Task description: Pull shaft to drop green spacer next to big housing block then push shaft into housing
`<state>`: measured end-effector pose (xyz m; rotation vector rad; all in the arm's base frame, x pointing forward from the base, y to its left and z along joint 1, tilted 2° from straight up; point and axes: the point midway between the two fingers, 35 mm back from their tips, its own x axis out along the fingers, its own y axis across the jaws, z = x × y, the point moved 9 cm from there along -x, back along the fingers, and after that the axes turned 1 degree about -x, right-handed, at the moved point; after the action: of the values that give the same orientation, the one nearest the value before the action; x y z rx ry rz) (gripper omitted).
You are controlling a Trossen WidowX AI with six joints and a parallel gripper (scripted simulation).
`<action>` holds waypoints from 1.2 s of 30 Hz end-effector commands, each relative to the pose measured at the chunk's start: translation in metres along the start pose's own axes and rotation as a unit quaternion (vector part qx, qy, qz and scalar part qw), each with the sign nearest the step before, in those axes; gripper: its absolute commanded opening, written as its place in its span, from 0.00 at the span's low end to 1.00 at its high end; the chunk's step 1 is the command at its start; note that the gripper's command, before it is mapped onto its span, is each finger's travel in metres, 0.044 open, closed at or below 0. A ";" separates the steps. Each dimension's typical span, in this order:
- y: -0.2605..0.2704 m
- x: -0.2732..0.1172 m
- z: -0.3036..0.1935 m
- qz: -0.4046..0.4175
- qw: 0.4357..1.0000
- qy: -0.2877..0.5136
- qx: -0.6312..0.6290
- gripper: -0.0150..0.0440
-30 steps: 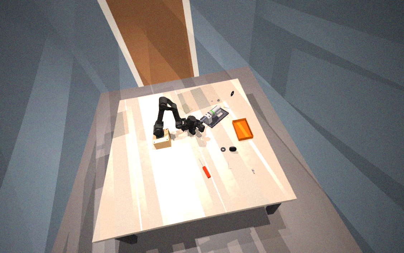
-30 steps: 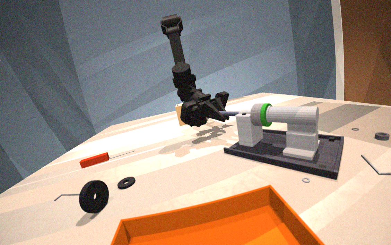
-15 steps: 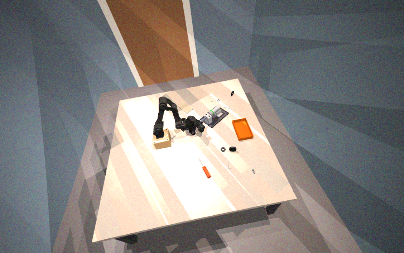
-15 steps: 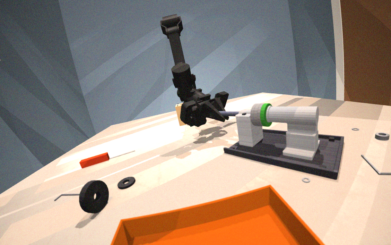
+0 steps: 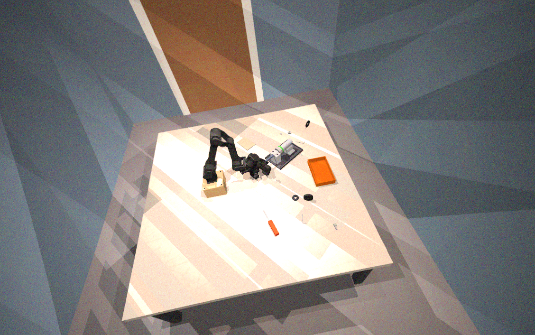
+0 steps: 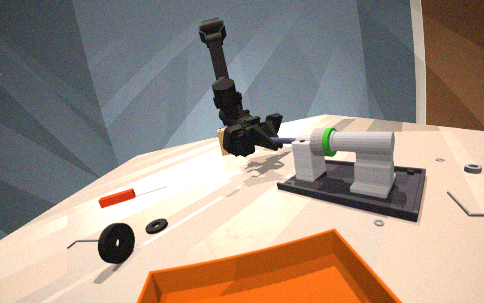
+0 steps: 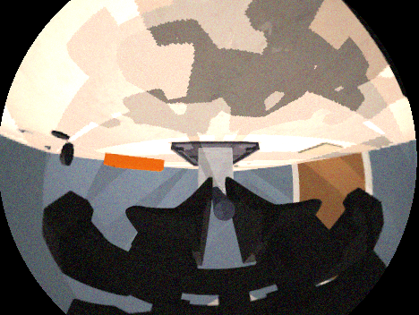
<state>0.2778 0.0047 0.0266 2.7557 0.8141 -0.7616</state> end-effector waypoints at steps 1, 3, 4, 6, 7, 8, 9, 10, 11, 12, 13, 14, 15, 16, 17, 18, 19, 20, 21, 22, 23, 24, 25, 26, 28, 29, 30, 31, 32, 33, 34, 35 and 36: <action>0.000 -0.001 0.000 -0.001 1.000 0.001 -0.002 0.25; 0.000 -0.001 0.001 -0.001 1.000 0.001 -0.002 0.25; 0.000 -0.001 0.001 -0.001 1.000 0.001 -0.002 0.25; 0.000 -0.001 0.001 -0.001 1.000 0.001 -0.002 0.25; 0.000 -0.001 0.001 -0.001 1.000 0.001 -0.002 0.25; 0.000 -0.001 0.001 -0.001 1.000 0.001 -0.002 0.25; 0.000 -0.002 0.001 -0.001 1.000 0.001 -0.002 0.25; 0.000 -0.002 0.001 -0.001 1.000 0.001 -0.002 0.25; 0.000 -0.002 0.001 -0.001 1.000 0.001 -0.002 0.25; 0.000 -0.002 0.001 -0.001 1.000 0.001 -0.002 0.25; 0.000 -0.002 0.001 -0.001 1.000 0.001 -0.002 0.25; 0.000 -0.002 0.001 -0.001 1.000 0.001 -0.002 0.25; 0.000 -0.002 0.001 -0.001 1.000 0.001 -0.002 0.25; 0.000 -0.002 0.001 -0.001 1.000 0.001 -0.002 0.25; 0.000 -0.002 0.001 -0.001 1.000 0.001 -0.002 0.25; 0.000 -0.002 0.001 -0.001 1.000 0.001 -0.002 0.25; 0.000 -0.002 0.001 -0.001 1.000 0.001 -0.002 0.25; 0.000 -0.002 0.001 -0.001 1.000 0.001 -0.002 0.25; 0.000 -0.003 0.001 -0.001 1.000 0.001 -0.002 0.25; 0.000 -0.003 0.001 -0.001 1.000 0.001 -0.002 0.25; 0.000 -0.003 0.001 -0.001 1.000 0.001 -0.002 0.25; 0.000 -0.003 0.002 -0.001 1.000 0.001 -0.002 0.25; 0.000 -0.003 0.002 -0.001 1.000 0.001 -0.002 0.25; 0.000 -0.003 0.002 -0.001 1.000 0.001 -0.002 0.25; 0.000 -0.003 0.002 -0.001 1.000 0.001 -0.002 0.25; 0.000 -0.003 0.002 -0.001 1.000 0.001 -0.002 0.25; 0.000 -0.003 0.002 -0.001 1.000 0.001 -0.002 0.25; 0.000 -0.003 0.002 -0.001 1.000 0.001 -0.002 0.25; 0.000 -0.003 0.002 -0.001 1.000 0.001 -0.002 0.25; 0.000 -0.004 0.002 -0.001 1.000 0.001 -0.002 0.25; 0.000 -0.004 0.002 -0.001 1.000 0.001 -0.002 0.25; 0.000 -0.004 0.002 -0.001 1.000 0.001 -0.002 0.25; 0.000 -0.004 0.002 -0.001 1.000 0.001 -0.002 0.25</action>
<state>0.2749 0.0029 0.0266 2.7554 0.8139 -0.7622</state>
